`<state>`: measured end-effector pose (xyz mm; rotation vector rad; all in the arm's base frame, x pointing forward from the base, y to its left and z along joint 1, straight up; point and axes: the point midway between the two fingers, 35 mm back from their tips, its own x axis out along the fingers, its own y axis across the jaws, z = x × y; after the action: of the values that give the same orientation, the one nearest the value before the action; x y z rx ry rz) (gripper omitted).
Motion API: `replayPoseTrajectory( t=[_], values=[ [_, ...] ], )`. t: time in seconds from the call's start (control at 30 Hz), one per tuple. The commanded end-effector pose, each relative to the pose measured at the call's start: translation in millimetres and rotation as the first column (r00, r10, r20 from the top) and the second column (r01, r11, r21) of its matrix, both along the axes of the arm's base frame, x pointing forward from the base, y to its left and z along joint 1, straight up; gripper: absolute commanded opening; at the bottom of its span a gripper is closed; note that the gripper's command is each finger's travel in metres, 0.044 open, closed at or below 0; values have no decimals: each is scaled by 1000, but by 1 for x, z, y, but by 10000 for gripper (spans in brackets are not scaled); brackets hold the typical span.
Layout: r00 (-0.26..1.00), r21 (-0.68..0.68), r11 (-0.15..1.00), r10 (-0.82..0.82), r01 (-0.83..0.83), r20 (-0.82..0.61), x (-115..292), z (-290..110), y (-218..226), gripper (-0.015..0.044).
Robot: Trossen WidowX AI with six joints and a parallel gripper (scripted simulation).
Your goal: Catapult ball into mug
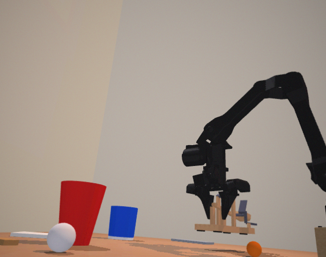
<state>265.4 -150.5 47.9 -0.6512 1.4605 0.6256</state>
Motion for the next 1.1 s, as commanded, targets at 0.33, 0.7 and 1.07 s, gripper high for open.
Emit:
replayPoseTrajectory(
  t=[0.33, 0.7, 1.07],
  values=[
    [986, 0, 986, -166, 166, 14, 15, 2, -8, 0],
    [986, 0, 986, -166, 166, 14, 16, -15, -9, 0],
    [986, 0, 986, -167, 167, 14, 17, -33, -10, 0]
  ],
)
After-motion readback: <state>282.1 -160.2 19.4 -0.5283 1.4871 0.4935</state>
